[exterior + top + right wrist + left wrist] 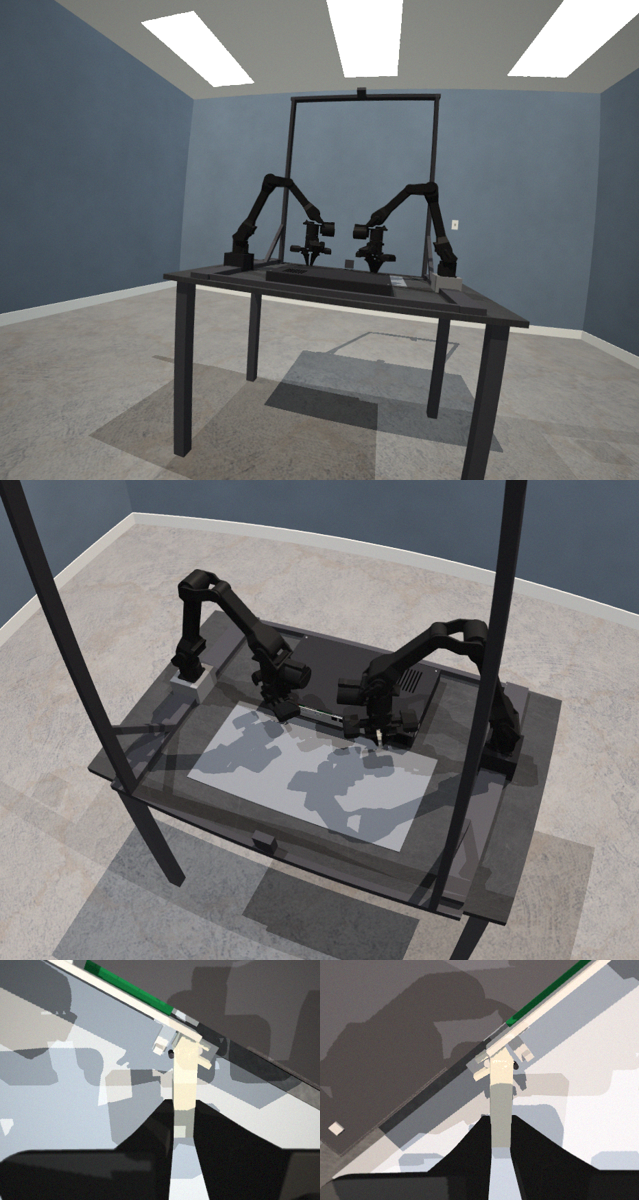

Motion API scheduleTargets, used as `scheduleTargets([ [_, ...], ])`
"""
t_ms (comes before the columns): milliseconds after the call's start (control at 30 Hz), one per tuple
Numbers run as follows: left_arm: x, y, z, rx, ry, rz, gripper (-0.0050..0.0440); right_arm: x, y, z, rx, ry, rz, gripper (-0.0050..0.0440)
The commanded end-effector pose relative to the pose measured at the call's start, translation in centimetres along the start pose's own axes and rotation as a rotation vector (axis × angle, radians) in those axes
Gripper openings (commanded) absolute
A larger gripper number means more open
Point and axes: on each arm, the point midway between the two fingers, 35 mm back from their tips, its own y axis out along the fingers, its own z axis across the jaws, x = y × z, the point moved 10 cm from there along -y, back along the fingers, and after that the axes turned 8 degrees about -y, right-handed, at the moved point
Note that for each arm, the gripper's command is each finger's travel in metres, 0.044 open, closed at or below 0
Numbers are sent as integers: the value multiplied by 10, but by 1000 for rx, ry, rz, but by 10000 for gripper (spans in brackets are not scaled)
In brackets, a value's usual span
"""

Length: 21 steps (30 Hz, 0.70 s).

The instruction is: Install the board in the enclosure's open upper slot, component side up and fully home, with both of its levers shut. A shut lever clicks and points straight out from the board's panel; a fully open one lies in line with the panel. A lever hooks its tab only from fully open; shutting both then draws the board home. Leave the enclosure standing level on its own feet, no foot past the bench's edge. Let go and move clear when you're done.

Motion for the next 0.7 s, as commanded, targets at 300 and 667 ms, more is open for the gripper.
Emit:
scheduleTargets([
  [300, 4, -9, -12, -30, -224, -6, 7, 1, -6, 5, 15, 48, -6, 10],
  [667, 4, -7, -12, -25, -224, -5, 7, 2, -6, 6, 15, 46, -6, 10],
])
